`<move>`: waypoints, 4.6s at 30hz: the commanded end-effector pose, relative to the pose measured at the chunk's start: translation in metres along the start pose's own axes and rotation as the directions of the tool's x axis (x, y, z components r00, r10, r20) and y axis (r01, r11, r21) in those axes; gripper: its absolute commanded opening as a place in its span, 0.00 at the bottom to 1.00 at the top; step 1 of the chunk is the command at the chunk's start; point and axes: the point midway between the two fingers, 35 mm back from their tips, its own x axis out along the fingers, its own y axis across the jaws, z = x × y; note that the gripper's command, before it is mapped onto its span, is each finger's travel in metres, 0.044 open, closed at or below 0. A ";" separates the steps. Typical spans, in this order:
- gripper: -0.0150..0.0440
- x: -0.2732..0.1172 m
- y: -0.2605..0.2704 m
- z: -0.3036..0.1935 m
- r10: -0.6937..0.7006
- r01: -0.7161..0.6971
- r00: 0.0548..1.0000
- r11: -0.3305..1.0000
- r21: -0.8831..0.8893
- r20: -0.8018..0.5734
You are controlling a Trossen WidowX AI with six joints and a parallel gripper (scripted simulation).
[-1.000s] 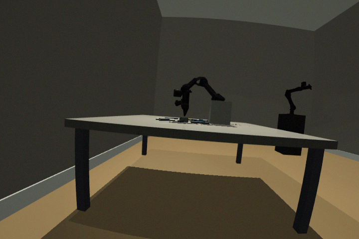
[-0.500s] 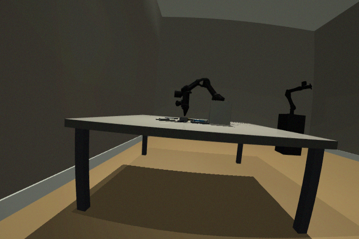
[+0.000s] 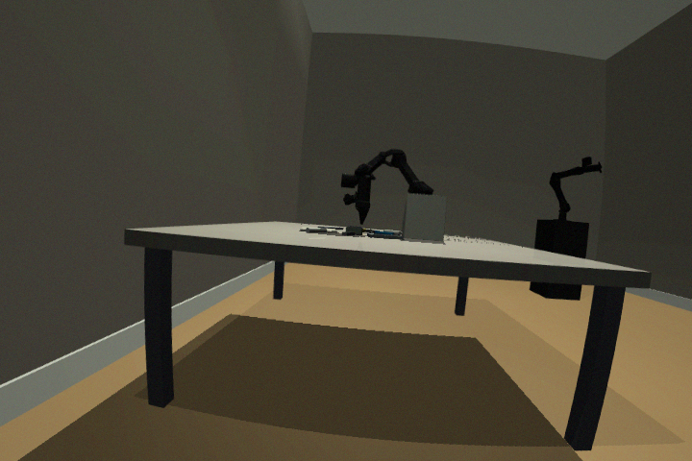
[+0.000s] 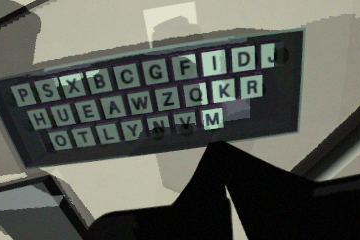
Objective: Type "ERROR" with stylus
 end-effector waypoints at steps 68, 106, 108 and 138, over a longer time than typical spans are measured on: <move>0.51 -0.031 0.032 -0.035 0.146 -0.275 0.957 0.167 -0.947 -0.252; 0.51 -0.021 0.004 -0.066 0.287 0.004 0.867 -0.823 -0.568 -0.408; 0.51 -0.021 0.003 -0.066 0.287 0.004 0.867 -0.823 -0.568 -0.408; 0.51 -0.006 0.003 -0.066 0.286 0.004 0.867 -0.823 -0.568 -0.408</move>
